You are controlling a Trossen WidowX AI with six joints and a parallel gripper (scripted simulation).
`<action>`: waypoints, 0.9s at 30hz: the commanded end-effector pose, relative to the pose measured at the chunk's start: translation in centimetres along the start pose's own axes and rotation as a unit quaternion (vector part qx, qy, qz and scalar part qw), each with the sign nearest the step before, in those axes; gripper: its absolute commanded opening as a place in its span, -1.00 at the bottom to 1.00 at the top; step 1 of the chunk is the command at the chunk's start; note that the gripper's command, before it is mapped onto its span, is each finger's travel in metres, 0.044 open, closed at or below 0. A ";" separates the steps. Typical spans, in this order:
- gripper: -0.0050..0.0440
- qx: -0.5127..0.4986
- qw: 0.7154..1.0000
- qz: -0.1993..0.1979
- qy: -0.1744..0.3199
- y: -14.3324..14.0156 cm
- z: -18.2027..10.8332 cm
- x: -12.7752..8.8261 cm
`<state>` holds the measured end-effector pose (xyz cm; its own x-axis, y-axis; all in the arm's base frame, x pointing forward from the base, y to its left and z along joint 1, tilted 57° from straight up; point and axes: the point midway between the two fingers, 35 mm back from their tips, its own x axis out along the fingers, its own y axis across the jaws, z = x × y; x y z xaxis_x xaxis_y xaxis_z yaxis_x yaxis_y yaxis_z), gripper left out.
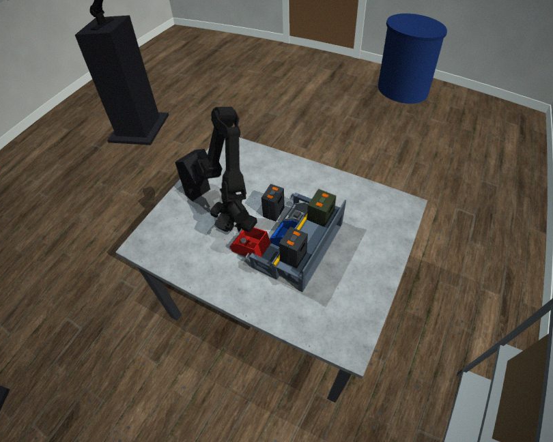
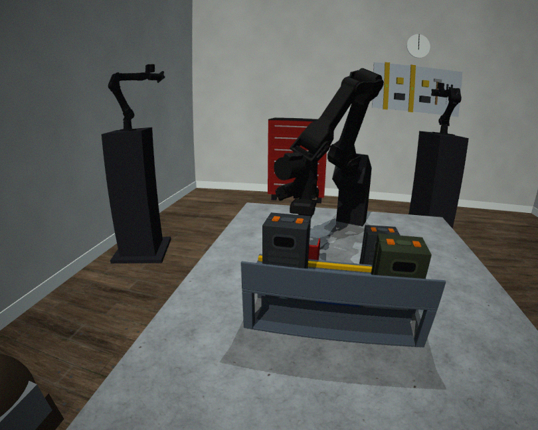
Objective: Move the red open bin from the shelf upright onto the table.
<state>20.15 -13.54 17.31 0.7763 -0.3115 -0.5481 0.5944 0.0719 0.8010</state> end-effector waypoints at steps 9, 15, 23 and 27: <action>-0.18 0.000 1.000 0.004 -0.005 4.0 0.1 -1.9; -0.18 0.000 1.000 0.004 -0.005 4.0 0.1 -1.9; -0.18 0.000 1.000 0.006 -0.005 7.6 0.1 -3.7; -0.18 0.000 1.000 0.006 -0.005 7.6 0.1 -3.7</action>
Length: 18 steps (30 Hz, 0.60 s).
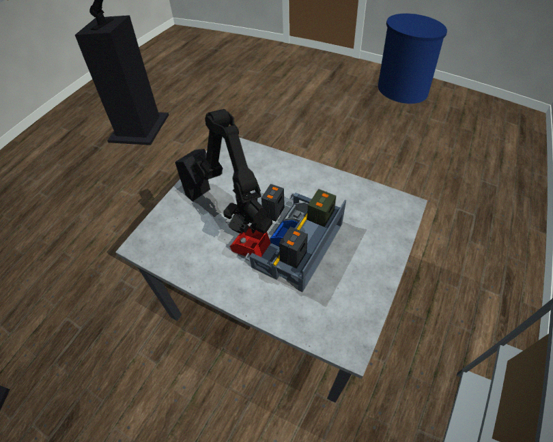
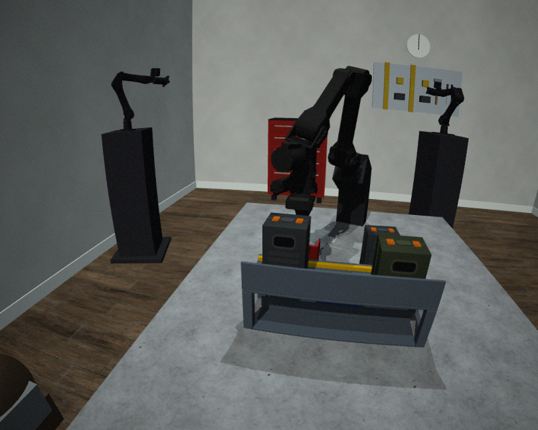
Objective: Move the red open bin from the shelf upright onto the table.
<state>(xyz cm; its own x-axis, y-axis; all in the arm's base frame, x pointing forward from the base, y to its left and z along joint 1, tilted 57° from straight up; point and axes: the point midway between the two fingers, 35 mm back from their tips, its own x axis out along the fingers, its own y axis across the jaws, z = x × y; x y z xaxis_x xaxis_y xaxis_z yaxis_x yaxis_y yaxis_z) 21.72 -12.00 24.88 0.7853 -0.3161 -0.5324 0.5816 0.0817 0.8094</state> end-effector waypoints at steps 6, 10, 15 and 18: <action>-0.18 0.003 1.000 -0.003 -0.002 0.5 0.1 -0.2; -0.18 0.001 1.000 -0.001 -0.002 2.4 0.1 -1.2; -0.18 0.003 1.000 -0.002 -0.002 5.5 0.2 -2.5; -0.18 0.003 1.000 -0.002 -0.002 5.5 0.2 -2.5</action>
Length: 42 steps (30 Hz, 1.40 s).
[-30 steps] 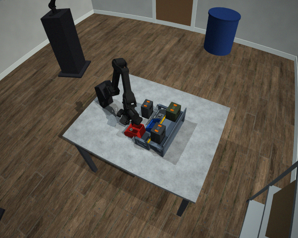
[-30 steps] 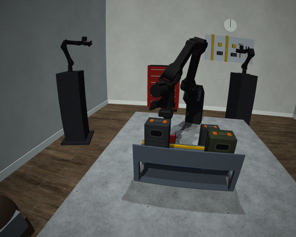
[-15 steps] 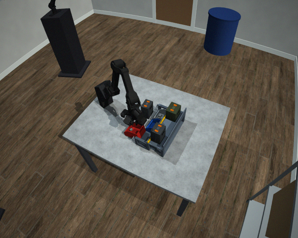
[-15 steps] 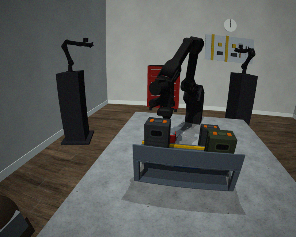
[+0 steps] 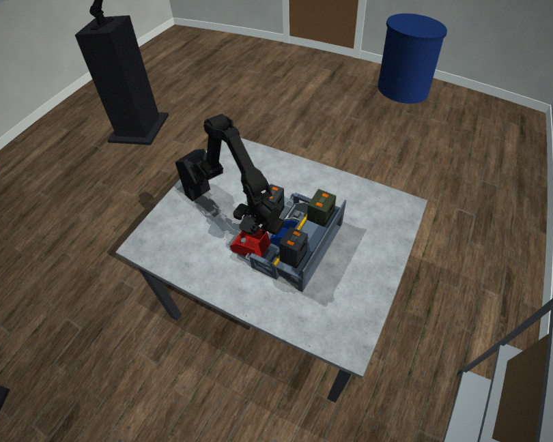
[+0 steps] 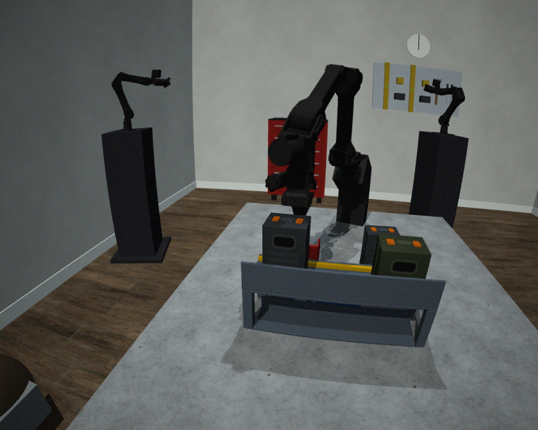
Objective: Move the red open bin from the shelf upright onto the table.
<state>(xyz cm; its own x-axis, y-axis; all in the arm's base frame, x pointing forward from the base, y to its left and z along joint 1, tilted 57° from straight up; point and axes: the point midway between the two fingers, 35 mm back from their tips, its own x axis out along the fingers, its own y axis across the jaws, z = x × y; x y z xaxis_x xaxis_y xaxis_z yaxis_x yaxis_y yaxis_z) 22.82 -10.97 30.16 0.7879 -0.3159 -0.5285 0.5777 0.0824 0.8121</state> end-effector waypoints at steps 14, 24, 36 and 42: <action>-0.18 0.003 1.000 -0.002 -0.002 1.5 0.2 -0.7; -0.18 0.003 1.000 -0.002 -0.002 1.5 0.2 -0.7; -0.18 0.003 1.000 -0.001 -0.002 0.7 0.2 -0.4; -0.18 0.005 1.000 -0.002 -0.003 0.7 0.2 -0.4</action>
<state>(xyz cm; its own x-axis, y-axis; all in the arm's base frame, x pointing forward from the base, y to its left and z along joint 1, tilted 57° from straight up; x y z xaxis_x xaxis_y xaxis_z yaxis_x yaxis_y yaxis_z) 23.22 -11.17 30.40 0.7724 -0.3169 -0.5505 0.5958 0.0610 0.8008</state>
